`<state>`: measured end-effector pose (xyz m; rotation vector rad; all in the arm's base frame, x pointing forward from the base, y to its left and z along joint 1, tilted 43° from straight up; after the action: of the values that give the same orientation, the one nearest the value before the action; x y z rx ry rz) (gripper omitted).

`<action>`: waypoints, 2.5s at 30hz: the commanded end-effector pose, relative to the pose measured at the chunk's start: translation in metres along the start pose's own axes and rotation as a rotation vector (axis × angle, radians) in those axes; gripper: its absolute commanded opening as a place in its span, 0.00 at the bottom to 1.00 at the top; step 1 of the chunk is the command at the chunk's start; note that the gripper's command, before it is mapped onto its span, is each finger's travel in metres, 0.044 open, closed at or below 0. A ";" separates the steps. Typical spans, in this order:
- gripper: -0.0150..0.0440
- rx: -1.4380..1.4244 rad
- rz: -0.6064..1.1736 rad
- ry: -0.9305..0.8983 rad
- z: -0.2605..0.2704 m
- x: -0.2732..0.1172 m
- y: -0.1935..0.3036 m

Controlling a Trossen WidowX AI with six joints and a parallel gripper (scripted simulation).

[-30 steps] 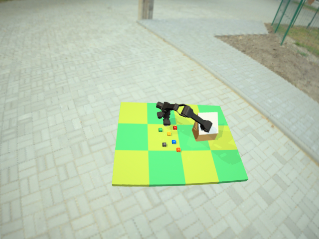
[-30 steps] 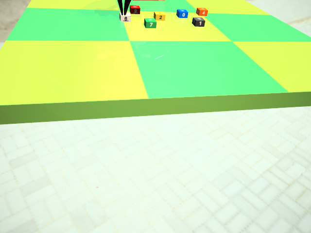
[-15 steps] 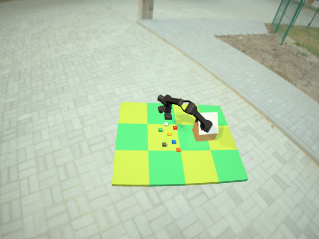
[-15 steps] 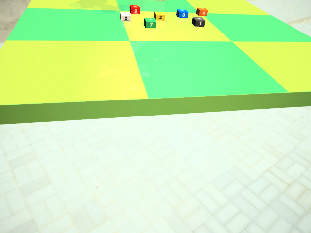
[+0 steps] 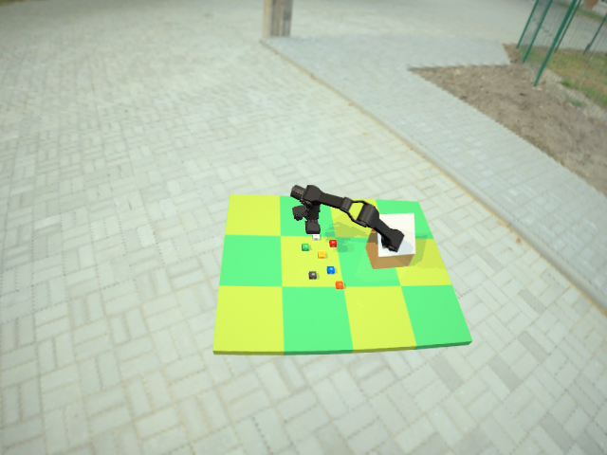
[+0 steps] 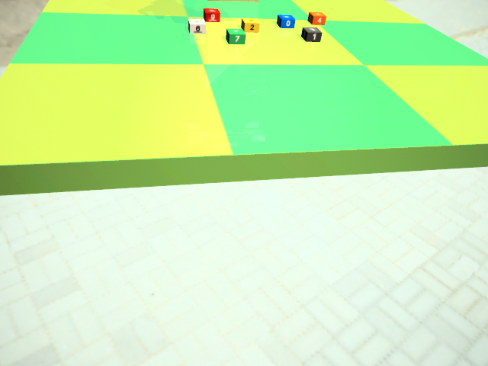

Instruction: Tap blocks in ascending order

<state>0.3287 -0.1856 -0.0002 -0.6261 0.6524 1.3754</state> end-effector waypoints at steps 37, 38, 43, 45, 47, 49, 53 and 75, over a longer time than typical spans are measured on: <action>0.29 -0.002 -0.004 -0.005 0.019 0.106 -0.011; 0.29 -0.002 -0.004 -0.006 0.019 0.108 -0.011; 0.29 -0.002 -0.004 -0.006 0.019 0.110 -0.011; 0.29 -0.002 -0.004 -0.006 0.019 0.110 -0.011; 0.29 -0.003 -0.006 -0.003 0.018 0.094 -0.012; 0.29 -0.002 -0.004 -0.004 0.018 0.080 -0.011; 0.29 -0.002 -0.004 -0.003 0.018 0.076 -0.011; 0.29 0.004 0.000 0.010 -0.007 -0.006 0.098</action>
<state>0.2666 -0.1872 0.0015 -0.6391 0.6593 1.3705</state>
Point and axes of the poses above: the point midway between the two fingers, 35 mm back from their tips, its own x axis out along the fingers, its own z axis across the jaws, y = z × x, the point moved 9 cm from there along -x, back along the fingers, and after that the axes turned 6 degrees about -x, right-handed, at the moved point
